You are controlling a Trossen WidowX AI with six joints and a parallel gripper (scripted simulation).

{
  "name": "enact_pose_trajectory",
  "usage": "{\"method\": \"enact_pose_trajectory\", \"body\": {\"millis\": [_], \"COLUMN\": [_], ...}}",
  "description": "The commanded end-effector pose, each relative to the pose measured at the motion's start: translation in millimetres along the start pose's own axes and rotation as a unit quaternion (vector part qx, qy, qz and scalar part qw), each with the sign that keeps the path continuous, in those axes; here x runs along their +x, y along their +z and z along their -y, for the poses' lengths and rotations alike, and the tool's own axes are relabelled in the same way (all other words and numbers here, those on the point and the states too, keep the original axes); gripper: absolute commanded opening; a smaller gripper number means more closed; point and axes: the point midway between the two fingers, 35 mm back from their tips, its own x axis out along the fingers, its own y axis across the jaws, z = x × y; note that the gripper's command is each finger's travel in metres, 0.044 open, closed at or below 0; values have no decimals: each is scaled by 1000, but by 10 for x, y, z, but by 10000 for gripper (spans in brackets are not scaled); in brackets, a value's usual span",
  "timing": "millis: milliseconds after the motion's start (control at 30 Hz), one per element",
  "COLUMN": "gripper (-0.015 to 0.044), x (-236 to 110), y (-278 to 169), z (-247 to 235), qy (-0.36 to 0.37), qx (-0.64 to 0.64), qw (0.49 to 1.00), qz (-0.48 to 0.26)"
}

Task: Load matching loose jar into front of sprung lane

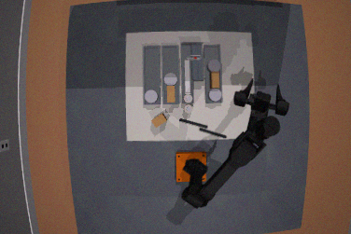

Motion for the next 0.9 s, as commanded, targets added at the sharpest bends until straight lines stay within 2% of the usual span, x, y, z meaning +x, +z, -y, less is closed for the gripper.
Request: {"method": "enact_pose_trajectory", "body": {"millis": [0,133,300,633,867], "gripper": [440,440,440,440,440], "x": [263,362,284,-367,-471], "y": [-363,-678,-1166,-2127,-2186], "z": [-621,-1187,-1868,-2886,-2971], "qy": [75,130,181,211,209], "qx": [51,78,87,14,4], "qw": [992,975,938,825,816], "qz": [-83,-163,-281,-523,-538]}}
